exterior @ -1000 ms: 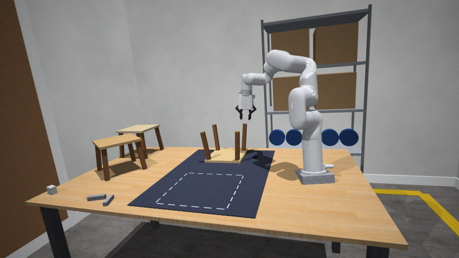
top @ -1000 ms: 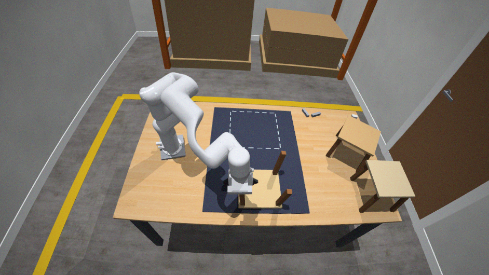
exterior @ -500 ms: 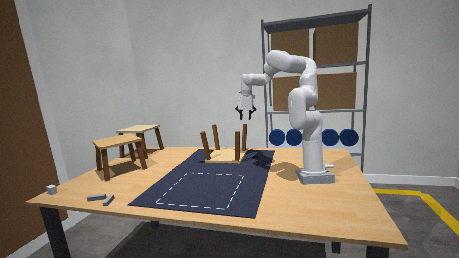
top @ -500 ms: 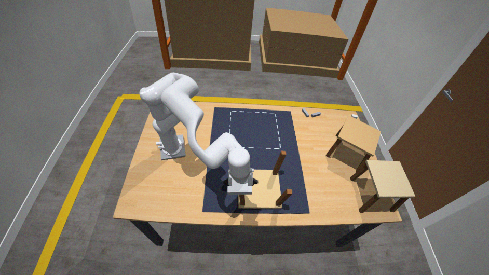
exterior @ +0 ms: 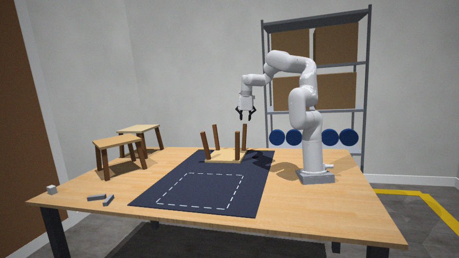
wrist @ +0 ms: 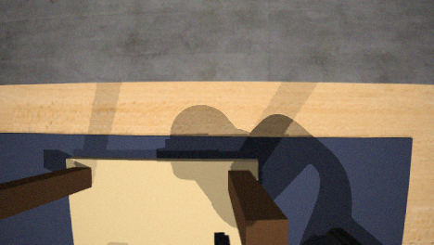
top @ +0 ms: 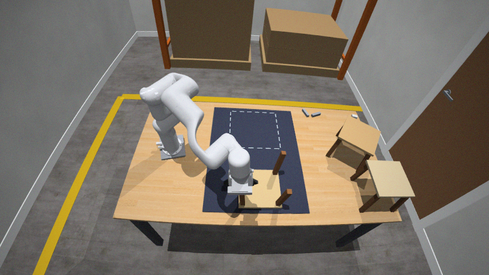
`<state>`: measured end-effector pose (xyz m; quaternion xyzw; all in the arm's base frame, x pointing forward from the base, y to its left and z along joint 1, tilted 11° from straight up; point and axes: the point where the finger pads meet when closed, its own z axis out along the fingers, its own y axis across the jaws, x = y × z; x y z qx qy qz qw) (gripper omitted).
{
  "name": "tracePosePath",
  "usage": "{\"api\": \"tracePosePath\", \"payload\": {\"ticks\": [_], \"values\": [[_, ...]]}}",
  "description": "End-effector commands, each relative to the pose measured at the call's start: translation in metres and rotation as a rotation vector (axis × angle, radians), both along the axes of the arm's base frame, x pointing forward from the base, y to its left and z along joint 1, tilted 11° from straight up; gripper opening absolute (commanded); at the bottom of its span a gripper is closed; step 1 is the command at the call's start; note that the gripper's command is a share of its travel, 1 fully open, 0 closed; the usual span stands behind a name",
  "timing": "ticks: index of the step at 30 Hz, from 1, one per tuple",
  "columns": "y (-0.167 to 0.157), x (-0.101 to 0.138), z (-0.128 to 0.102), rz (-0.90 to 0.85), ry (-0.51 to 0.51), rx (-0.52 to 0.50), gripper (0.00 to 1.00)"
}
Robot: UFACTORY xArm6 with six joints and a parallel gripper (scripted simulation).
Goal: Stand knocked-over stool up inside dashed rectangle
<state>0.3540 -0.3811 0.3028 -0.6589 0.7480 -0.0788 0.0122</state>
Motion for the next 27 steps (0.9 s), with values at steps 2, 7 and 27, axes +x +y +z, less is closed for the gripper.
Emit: {"api": "tracePosePath", "payload": {"ticks": [2,7,27], "values": [[-0.002,0.002,-0.009,0.0,-0.003,-0.004,0.55],[-0.003,0.003,-0.017,0.0,-0.003,-0.004,0.55],[-0.008,0.01,-0.071,0.0,-0.003,-0.004,0.55]]}}
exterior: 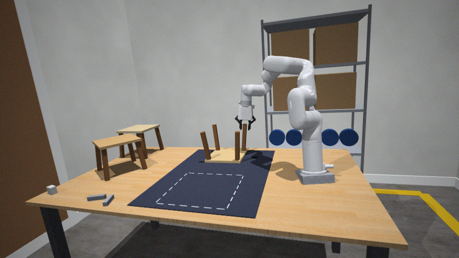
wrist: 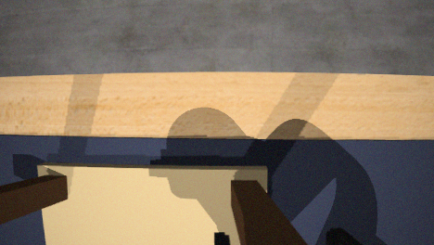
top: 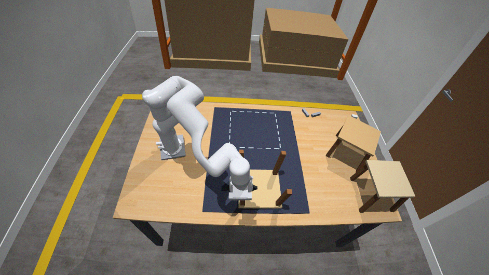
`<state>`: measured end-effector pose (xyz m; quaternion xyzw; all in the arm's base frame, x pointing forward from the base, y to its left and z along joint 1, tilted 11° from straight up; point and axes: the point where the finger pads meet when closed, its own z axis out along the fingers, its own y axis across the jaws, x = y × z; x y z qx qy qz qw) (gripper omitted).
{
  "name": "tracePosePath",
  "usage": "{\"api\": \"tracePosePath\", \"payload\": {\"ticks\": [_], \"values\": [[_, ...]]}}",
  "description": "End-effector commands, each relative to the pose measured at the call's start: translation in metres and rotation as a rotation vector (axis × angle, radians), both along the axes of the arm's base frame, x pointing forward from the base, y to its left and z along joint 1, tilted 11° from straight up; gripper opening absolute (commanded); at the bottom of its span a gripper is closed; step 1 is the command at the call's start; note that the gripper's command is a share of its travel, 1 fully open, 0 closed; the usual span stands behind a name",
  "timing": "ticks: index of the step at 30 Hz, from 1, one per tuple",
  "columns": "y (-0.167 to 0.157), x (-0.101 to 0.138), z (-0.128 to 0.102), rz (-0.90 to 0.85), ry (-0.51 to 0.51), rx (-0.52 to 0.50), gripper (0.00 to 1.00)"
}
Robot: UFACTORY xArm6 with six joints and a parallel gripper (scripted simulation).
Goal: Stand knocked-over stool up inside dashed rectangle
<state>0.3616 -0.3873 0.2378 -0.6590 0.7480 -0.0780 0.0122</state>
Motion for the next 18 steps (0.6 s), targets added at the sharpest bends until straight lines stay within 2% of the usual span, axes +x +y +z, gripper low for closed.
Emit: {"api": "tracePosePath", "payload": {"ticks": [1,10,11,18], "values": [[-0.0022,0.0024,-0.0075,0.0,-0.004,-0.005,0.55],[-0.0027,0.0031,-0.0125,0.0,-0.004,-0.005,0.55],[-0.0027,0.0031,-0.0125,0.0,-0.004,-0.005,0.3],[-0.0027,0.0031,-0.0125,0.0,-0.004,-0.005,0.3]]}}
